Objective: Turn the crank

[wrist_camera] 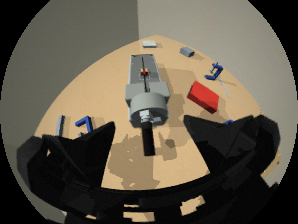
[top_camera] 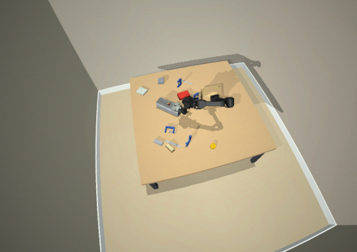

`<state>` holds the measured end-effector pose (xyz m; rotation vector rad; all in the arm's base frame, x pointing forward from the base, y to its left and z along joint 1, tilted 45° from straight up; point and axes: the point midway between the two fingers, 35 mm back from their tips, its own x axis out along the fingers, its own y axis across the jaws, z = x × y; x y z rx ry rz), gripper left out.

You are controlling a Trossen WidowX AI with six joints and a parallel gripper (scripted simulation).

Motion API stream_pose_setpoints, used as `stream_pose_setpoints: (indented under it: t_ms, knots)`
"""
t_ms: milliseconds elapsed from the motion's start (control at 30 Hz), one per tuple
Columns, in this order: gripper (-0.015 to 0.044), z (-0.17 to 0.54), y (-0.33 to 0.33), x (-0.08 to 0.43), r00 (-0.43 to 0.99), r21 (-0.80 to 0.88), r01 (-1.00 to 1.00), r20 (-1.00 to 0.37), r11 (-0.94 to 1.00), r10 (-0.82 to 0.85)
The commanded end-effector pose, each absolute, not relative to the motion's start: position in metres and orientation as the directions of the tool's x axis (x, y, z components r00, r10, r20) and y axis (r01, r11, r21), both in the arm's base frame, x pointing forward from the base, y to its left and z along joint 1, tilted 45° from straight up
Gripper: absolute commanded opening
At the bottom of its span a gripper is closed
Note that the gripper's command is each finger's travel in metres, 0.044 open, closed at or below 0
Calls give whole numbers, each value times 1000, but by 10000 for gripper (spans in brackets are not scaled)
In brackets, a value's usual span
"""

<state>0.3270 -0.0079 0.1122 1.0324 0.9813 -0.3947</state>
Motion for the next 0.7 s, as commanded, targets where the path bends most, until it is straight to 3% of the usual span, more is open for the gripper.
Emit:
stream_pose_setpoints:
  t_ms: [0, 233, 667]
  knots:
    - [440, 132, -27, 329, 547, 541, 682, -824, 492, 149]
    - [440, 146, -45, 329, 545, 543, 675, -824, 500, 159]
    - [440, 109, -82, 376, 598, 651, 412, -721, 637, 351]
